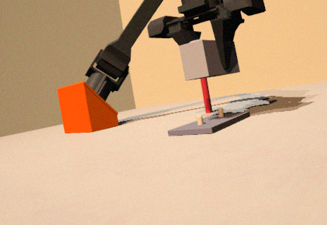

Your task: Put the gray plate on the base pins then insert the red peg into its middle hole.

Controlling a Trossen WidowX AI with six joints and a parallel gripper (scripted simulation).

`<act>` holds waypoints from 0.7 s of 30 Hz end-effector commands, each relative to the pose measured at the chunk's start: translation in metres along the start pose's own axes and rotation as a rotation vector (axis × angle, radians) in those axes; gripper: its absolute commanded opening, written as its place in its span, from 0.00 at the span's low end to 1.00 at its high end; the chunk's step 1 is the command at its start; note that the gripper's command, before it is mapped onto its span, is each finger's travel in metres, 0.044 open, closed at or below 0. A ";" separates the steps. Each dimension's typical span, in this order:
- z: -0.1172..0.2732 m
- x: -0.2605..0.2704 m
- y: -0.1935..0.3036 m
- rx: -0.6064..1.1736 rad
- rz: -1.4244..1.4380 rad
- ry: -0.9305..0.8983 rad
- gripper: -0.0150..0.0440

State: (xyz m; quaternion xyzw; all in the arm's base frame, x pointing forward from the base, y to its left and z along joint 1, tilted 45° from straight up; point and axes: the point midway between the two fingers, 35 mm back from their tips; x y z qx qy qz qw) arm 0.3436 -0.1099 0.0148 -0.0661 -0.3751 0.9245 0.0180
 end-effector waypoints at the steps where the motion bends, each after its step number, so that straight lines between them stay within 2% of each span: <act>1: -0.011 0.005 0.013 -0.003 0.010 -0.008 0.25; 21: -0.017 0.006 0.022 -0.003 0.021 -0.007 0.25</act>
Point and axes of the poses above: the point midway between the two fingers, 35 mm back from their tips, its own z axis back along the fingers, its own x axis across the jaws, y = z × x, and after that the axes turned 7 degrees about z, right-handed
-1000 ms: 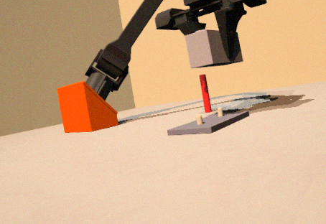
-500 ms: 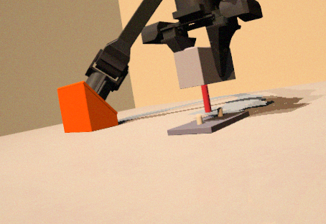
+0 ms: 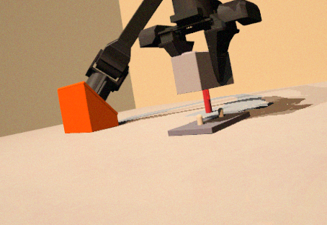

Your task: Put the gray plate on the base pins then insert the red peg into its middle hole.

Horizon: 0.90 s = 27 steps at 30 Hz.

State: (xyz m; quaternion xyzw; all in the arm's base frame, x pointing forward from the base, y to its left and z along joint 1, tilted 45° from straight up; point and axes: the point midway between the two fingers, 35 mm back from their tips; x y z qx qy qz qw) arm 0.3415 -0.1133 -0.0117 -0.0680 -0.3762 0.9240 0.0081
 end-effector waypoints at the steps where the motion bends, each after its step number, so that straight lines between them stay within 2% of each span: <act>1: -0.001 0.001 0.001 0.001 0.002 -0.003 0.25; 27: -0.018 0.002 0.002 0.001 0.002 -0.003 0.25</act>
Point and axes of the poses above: the point midway between the two fingers, 35 mm back from their tips, its own z axis back along the fingers, its own x axis across the jaws, y = z × x, and after that the axes turned 7 degrees about z, right-handed
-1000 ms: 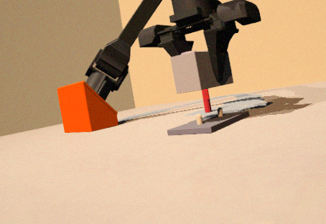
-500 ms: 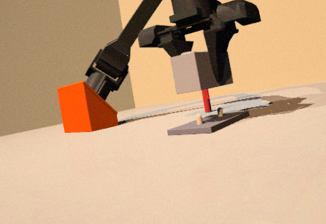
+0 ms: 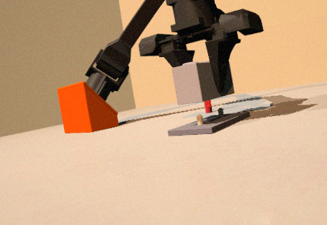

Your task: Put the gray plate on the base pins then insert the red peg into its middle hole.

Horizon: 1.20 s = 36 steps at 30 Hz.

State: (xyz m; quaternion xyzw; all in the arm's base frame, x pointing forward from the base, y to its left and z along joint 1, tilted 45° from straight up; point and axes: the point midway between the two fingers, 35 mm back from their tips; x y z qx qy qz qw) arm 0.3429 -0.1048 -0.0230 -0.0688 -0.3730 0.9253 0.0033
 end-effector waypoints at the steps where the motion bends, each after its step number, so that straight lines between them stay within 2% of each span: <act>1: -0.004 0.002 0.000 -0.006 -0.008 -0.001 0.25; 17: -0.028 0.002 0.000 -0.006 -0.008 0.000 0.25; 26: -0.023 -0.001 0.000 0.000 0.001 0.002 0.25; 36: -0.023 -0.001 0.000 0.000 0.001 0.002 0.70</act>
Point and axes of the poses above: the point midway between the two fingers, 35 mm back from their tips, its own z axis back along the fingers, its own x axis across the jaws, y = z × x, and after that the axes turned 7 degrees about z, right-handed
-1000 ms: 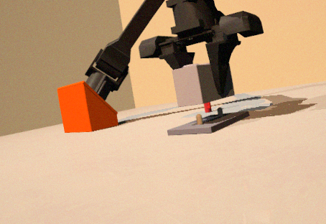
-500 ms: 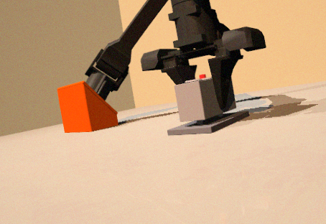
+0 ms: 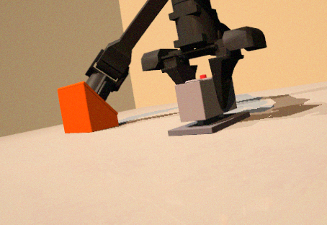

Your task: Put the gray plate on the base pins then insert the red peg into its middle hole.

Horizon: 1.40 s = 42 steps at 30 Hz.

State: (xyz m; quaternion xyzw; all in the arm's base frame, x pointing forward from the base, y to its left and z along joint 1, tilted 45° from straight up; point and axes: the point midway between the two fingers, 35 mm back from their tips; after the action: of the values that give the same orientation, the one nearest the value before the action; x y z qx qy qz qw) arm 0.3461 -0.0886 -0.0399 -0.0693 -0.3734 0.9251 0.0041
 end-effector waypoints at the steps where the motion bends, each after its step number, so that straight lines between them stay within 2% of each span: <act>1: 0.001 0.000 0.000 0.001 0.002 0.000 0.74; 7: 0.001 0.000 0.000 0.001 0.002 0.000 1.00; 13: 0.010 -0.002 0.001 0.002 0.001 0.000 1.00; 21: 0.115 -0.001 0.002 -0.002 -0.008 -0.004 1.00; 28: 0.118 -0.004 0.001 -0.002 -0.023 -0.004 1.00; 42: 0.128 0.026 -0.101 0.001 -1.247 -0.006 1.00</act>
State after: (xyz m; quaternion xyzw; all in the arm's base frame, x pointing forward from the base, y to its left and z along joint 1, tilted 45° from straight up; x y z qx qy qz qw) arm 0.3237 -0.1434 0.0817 0.0421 -0.3728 0.8840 0.2790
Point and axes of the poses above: the point midway between the two fingers, 35 mm back from their tips, its own z axis back along the fingers, its own x axis across the jaws, y = z × x, and after that the axes turned 7 degrees about z, right-handed
